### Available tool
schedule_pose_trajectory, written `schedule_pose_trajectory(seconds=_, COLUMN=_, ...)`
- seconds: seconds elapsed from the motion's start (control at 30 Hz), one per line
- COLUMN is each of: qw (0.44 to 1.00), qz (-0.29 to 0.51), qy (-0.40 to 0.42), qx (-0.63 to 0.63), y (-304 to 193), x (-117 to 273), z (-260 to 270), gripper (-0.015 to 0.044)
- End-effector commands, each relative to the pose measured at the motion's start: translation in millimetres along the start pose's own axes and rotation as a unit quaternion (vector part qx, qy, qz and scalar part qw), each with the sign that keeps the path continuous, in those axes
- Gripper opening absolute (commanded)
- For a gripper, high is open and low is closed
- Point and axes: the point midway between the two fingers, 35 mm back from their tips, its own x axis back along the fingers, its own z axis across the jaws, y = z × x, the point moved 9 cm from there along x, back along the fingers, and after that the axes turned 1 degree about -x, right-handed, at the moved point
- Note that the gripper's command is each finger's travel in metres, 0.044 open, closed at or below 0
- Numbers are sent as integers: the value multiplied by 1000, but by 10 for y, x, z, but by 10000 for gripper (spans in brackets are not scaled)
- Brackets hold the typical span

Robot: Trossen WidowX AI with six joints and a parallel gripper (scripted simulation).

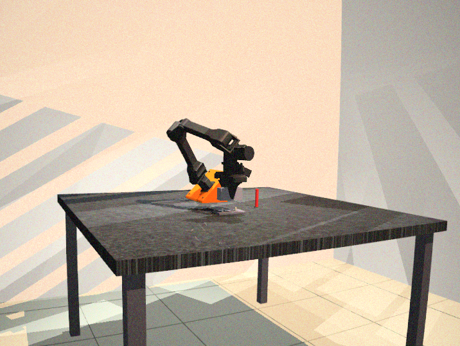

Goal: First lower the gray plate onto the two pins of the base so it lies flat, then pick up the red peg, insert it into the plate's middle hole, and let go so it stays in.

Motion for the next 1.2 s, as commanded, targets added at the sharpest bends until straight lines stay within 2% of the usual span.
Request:
schedule_pose_trajectory(seconds=0.0, qw=1000, qz=2, qy=-1, qx=1, y=-3, x=-4, z=-2, gripper=0)
schedule_pose_trajectory(seconds=1.17, qw=1000, qz=3, qy=-1, qx=1, y=-15, x=-409, z=-9, gripper=0)
